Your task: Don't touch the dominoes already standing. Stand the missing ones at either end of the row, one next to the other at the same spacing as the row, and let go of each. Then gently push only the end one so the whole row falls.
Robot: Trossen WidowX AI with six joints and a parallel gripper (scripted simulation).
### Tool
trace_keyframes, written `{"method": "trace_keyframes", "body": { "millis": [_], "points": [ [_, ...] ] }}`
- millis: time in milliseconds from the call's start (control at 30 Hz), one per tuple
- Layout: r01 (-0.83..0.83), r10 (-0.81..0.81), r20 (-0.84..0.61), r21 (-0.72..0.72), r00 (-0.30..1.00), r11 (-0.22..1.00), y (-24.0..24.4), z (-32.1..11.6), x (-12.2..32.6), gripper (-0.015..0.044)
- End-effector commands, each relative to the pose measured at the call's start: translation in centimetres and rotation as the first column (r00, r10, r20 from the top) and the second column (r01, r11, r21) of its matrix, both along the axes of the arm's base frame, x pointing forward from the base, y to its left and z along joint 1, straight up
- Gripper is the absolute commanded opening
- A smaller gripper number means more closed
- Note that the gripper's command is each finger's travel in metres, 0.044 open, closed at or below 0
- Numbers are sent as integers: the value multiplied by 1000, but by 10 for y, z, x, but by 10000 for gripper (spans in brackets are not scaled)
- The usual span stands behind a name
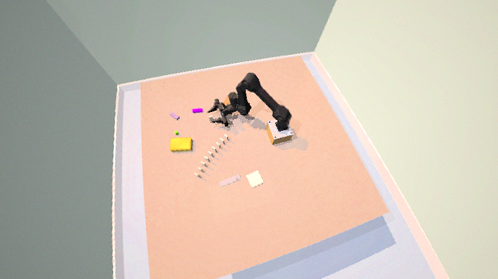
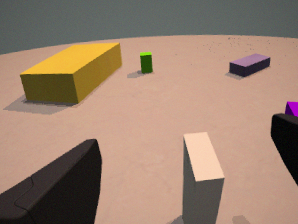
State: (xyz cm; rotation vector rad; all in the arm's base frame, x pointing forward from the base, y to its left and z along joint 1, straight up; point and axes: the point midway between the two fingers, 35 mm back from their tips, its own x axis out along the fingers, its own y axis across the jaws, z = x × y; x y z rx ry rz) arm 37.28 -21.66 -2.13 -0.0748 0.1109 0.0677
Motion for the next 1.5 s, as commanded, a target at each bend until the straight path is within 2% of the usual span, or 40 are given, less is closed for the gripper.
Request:
{"method": "trace_keyframes", "body": {
  "millis": [0, 167, 267, 367, 633, 767, 900, 1033, 1300, 1467],
  "points": [
    [-4, 4, 2, -7, 1000, 1000, 0, 2, 0, 440],
    [-1, 1, 1, -1, 1000, 1000, 0, 44, 0, 440],
    [0, 0, 0, 0, 1000, 1000, 1, 50, 0, 440],
    [-19, 21, 25, -60, 999, 998, 10, 68, 19, 440],
    [134, -87, -187, 255, 979, 958, -18, 49, 58, 440],
    [325, -147, -390, 442, 909, 836, -33, 37, 82, 440],
    [540, -179, -590, 521, 787, 661, -38, 33, 94, 440],
    [727, -191, -756, 476, 626, 495, -36, 41, 92, 440],
    [897, -207, -889, 349, 408, 271, -31, 63, 82, 440],
    [965, -183, -952, 219, 243, 143, -20, 72, 63, 440]
  ]
}}
